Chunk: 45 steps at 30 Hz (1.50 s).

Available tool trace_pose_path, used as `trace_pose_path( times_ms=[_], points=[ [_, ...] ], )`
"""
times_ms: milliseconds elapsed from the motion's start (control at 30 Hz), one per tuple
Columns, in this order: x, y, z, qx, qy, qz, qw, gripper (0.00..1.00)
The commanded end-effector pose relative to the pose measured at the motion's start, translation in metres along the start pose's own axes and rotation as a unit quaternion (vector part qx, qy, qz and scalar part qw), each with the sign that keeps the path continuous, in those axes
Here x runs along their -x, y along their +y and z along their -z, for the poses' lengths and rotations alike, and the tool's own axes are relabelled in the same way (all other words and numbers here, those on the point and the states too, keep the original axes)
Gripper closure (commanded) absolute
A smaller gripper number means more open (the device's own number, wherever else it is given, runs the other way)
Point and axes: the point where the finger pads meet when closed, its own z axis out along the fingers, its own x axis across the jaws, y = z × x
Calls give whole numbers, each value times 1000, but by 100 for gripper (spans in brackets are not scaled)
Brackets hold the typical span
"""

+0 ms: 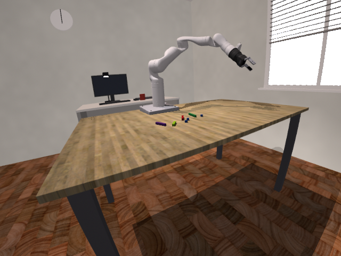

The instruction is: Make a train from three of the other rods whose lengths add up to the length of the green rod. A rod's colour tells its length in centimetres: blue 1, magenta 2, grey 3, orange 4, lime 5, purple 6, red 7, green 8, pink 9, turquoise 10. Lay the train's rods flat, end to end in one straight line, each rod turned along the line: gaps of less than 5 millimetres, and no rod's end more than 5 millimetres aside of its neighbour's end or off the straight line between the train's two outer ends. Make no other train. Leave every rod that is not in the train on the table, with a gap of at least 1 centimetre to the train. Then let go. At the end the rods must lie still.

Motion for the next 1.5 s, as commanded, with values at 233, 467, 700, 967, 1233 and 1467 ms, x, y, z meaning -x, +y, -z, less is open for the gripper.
trace_pose_path(
  times_ms=[233,467,700,967,1233,1467],
  points=[
    [-1,-1,1,-1,0,-1,1000,0],
    [-1,-1,1,-1,0,-1,1000,0],
    [-3,2,-2,2,0,-2,1000,0],
    [-30,36,-31,36,-6,-23,999,0],
    [-64,89,-67,83,-15,-54,995,0],
    [-93,144,-95,127,-26,-86,988,0]
  ],
)
